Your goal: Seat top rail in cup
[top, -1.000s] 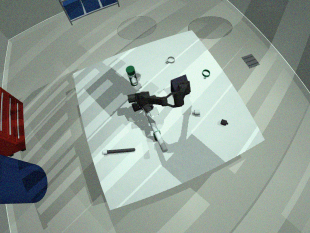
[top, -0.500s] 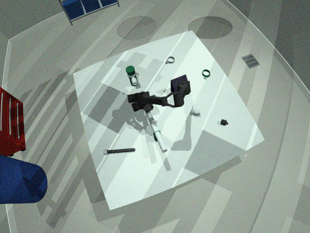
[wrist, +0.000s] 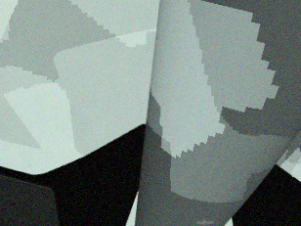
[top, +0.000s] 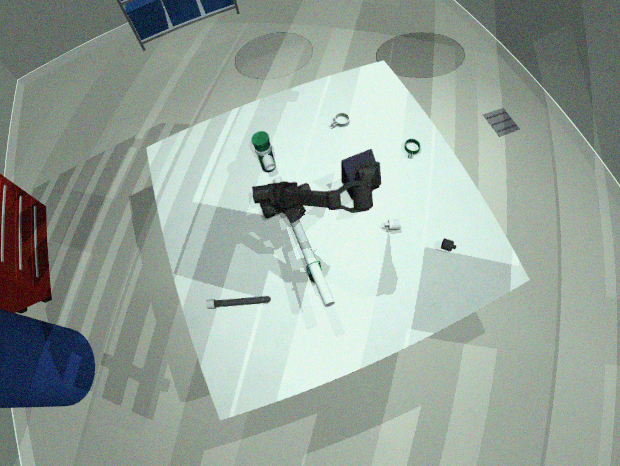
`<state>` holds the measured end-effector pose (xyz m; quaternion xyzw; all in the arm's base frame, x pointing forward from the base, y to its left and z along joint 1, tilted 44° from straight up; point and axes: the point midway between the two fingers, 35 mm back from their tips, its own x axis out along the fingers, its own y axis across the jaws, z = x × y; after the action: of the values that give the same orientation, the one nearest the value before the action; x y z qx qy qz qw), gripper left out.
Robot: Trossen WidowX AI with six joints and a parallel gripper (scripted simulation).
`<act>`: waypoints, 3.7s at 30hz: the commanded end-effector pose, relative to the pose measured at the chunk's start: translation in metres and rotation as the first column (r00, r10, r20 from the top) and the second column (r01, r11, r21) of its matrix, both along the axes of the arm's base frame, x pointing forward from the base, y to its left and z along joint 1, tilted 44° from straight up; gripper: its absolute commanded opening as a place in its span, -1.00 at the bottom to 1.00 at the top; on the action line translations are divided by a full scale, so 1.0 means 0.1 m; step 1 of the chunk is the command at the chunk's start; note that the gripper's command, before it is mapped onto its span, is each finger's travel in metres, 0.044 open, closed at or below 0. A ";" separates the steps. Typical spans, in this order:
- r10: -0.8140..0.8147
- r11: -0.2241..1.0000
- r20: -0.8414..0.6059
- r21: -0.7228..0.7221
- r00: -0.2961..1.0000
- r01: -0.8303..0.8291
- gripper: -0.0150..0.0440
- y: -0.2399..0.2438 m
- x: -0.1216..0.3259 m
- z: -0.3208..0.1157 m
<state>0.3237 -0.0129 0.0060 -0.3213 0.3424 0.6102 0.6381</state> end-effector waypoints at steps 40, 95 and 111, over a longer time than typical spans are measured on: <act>0.002 0.994 0.009 -0.112 1.000 -0.001 -0.49 -0.38 0.06 0.26; 0.014 0.995 -0.002 -0.103 1.000 -0.015 -0.49 -0.49 0.02 0.09; 0.018 0.995 -0.004 -0.093 1.000 -0.018 -0.49 -0.45 0.02 0.10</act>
<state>0.3260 -0.0571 0.0153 -0.3527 0.3683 0.6000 0.6164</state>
